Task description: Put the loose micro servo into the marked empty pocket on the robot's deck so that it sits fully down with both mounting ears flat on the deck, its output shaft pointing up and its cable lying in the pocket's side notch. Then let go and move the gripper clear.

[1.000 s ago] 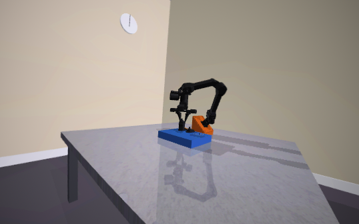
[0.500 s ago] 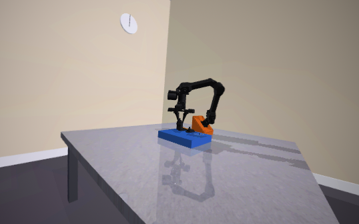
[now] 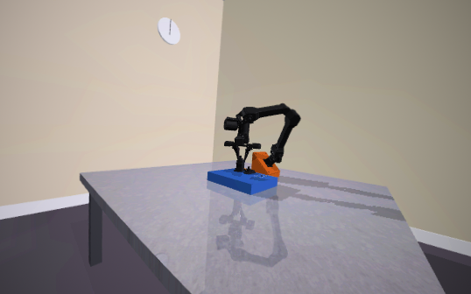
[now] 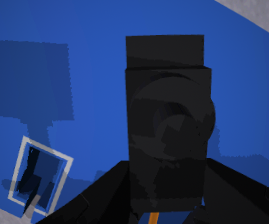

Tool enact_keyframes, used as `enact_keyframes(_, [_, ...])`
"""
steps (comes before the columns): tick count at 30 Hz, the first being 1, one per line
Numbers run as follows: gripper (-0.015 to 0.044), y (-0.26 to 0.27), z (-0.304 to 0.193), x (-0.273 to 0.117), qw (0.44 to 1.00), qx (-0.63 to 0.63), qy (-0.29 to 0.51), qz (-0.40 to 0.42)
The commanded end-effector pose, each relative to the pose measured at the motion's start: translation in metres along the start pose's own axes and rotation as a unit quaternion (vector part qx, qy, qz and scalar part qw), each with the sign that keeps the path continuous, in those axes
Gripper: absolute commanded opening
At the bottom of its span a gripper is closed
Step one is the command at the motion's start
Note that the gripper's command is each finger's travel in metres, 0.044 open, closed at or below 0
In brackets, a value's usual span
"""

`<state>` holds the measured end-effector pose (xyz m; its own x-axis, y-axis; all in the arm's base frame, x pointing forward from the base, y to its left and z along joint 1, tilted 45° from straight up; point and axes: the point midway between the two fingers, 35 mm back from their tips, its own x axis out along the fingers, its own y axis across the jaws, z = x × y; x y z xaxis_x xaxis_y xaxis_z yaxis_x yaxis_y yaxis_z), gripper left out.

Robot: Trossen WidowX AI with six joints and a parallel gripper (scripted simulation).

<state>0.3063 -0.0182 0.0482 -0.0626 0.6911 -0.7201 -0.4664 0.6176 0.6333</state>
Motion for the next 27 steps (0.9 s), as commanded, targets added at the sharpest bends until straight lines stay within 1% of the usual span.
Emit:
enact_keyframes(1, [0.0000, 0.022, 0.009, -0.001, 1.000, 0.004, -0.002, 0.002])
enact_keyframes(7, [0.0000, 0.055, 0.026, -0.001, 1.000, 0.004, -0.003, 0.002])
enact_keyframes(12, [0.0000, 0.059, 0.028, -0.001, 1.000, 0.012, -0.003, 0.003])
enact_keyframes(15, [0.0000, 0.059, 0.028, -0.001, 0.999, 0.043, -0.003, 0.003])
enact_keyframes(24, [0.0000, 0.059, 0.028, -0.001, 0.982, 0.191, -0.002, 0.003])
enact_keyframes(27, [0.0000, 0.059, 0.028, -0.001, 0.979, 0.202, -0.002, 0.003])
